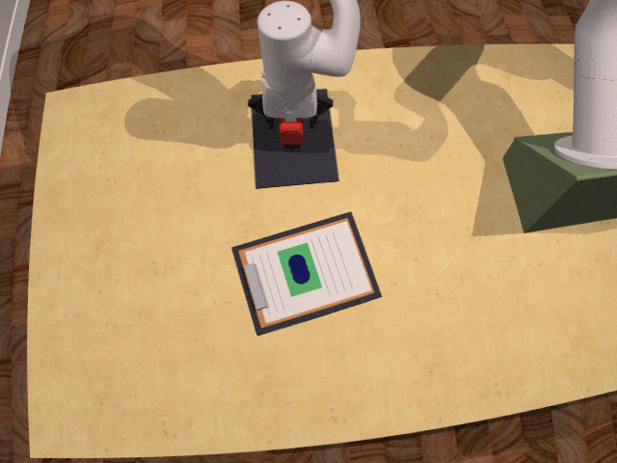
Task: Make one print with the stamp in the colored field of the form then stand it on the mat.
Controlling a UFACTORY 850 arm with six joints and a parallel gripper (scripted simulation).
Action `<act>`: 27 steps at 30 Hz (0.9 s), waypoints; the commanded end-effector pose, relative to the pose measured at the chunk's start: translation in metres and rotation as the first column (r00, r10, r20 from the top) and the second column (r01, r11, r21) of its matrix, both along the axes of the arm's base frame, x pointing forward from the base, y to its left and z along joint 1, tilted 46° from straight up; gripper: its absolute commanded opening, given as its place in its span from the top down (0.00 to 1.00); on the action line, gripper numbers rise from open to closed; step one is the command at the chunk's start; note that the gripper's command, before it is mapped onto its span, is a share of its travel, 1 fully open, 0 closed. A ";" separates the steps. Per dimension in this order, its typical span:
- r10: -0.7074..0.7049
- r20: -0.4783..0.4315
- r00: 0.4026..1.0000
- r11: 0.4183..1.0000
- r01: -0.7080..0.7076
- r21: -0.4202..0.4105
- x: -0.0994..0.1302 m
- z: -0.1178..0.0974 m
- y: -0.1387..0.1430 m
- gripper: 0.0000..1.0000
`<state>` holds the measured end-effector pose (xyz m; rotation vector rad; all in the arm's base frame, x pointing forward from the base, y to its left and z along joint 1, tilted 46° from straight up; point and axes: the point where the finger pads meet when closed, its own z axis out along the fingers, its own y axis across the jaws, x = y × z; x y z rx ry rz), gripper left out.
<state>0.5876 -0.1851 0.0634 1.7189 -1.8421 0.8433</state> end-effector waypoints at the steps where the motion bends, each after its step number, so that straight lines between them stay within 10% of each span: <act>1: 0.001 0.001 1.000 1.000 -0.001 0.000 0.001 0.001 0.000 0.13; 27: 0.001 0.001 1.000 1.000 -0.001 0.000 -0.005 0.063 0.065 0.13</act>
